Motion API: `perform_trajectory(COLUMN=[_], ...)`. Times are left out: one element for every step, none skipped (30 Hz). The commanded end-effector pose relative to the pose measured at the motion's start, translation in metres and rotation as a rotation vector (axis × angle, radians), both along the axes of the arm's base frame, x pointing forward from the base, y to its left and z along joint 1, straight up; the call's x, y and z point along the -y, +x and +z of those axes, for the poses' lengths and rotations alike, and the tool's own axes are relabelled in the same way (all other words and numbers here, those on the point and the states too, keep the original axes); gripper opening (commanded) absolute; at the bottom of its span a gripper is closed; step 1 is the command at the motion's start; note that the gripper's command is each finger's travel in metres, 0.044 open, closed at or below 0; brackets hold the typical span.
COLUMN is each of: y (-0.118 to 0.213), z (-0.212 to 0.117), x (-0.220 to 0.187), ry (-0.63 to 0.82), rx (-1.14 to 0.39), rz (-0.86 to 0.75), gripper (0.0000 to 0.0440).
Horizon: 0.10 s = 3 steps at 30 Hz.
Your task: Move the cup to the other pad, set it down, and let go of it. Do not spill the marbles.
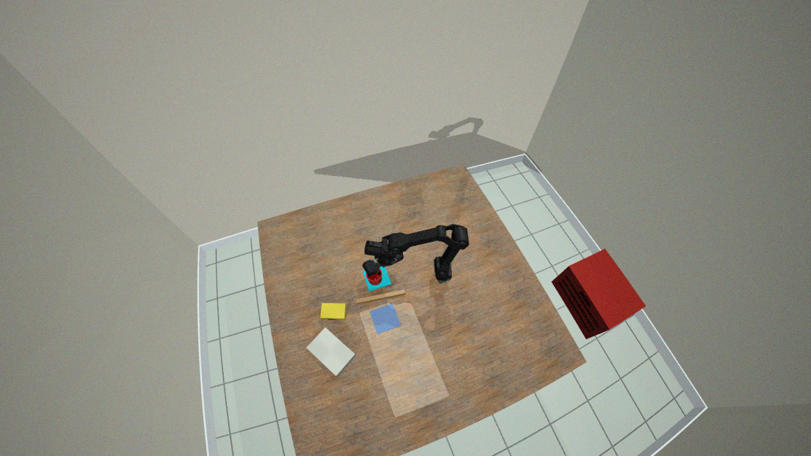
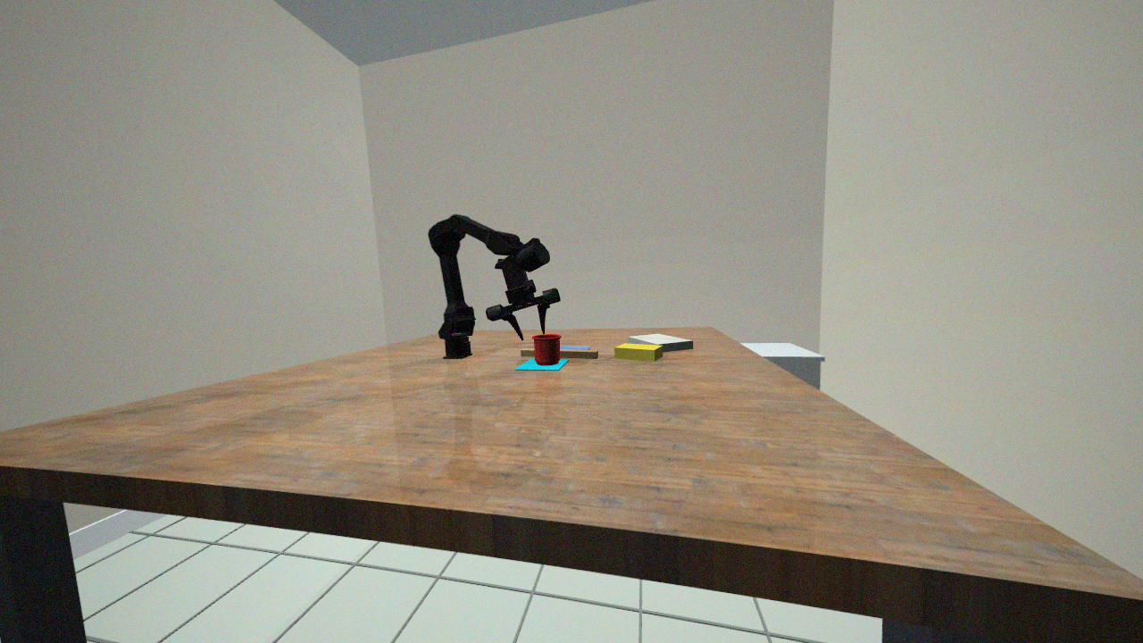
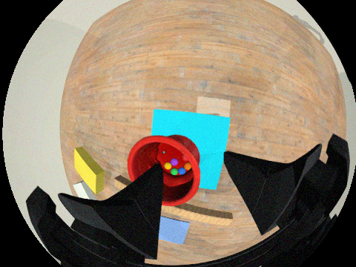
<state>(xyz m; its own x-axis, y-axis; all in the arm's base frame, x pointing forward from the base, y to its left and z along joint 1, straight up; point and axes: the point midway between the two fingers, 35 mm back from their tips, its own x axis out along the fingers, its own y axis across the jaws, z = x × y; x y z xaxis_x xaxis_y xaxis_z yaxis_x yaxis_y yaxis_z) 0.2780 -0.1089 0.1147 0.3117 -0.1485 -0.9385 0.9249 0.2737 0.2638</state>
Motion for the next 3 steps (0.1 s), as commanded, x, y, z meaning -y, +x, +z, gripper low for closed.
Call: perform_trajectory(y=[-0.0005, -0.0008, -0.0011], z=[0.0113, 0.0152, 0.0192], x=[0.0020, 0.0029, 0.0038], ry=[-0.003, -0.005, -0.008], rx=[0.028, 0.036, 0.045], rz=[-0.003, -0.004, -0.006], gripper=[0.0272, 0.0282, 0.0292])
